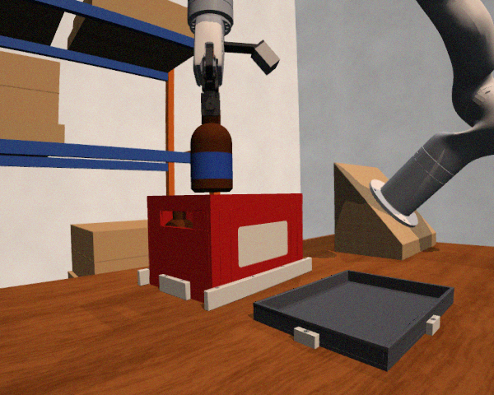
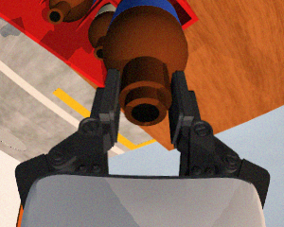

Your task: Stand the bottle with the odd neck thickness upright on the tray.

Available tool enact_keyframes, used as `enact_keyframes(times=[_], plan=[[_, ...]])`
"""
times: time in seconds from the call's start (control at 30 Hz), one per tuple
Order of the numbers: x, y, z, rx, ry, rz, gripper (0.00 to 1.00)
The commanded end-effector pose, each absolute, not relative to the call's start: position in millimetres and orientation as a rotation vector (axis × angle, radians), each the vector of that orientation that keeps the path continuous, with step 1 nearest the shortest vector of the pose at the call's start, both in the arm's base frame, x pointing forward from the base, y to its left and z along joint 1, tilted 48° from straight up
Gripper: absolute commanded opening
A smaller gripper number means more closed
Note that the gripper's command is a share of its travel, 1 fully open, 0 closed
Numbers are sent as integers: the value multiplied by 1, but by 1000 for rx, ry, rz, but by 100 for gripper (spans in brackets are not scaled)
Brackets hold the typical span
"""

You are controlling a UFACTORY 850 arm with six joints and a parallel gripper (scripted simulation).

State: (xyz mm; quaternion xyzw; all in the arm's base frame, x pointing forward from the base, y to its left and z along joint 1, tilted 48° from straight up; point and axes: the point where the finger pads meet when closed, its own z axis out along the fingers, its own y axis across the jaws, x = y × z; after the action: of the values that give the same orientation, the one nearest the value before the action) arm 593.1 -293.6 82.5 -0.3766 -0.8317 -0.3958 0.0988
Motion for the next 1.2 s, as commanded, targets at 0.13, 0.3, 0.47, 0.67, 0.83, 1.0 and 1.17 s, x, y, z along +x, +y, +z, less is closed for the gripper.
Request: enact_keyframes(times=[0.13, 0.3, 0.47, 0.67, 0.83, 1.0, 1.17], plan=[[593, -299, 87, -1115, -2462, -1171, 0], [592, -300, 88, -1115, -2462, -1171, 0], [592, -300, 88, -1115, -2462, -1171, 0], [592, -300, 88, -1115, -2462, -1171, 0], [592, -300, 88, -1115, -2462, -1171, 0], [592, -300, 89, -1115, -2462, -1171, 0], [592, -300, 89, -1115, -2462, -1171, 0]])
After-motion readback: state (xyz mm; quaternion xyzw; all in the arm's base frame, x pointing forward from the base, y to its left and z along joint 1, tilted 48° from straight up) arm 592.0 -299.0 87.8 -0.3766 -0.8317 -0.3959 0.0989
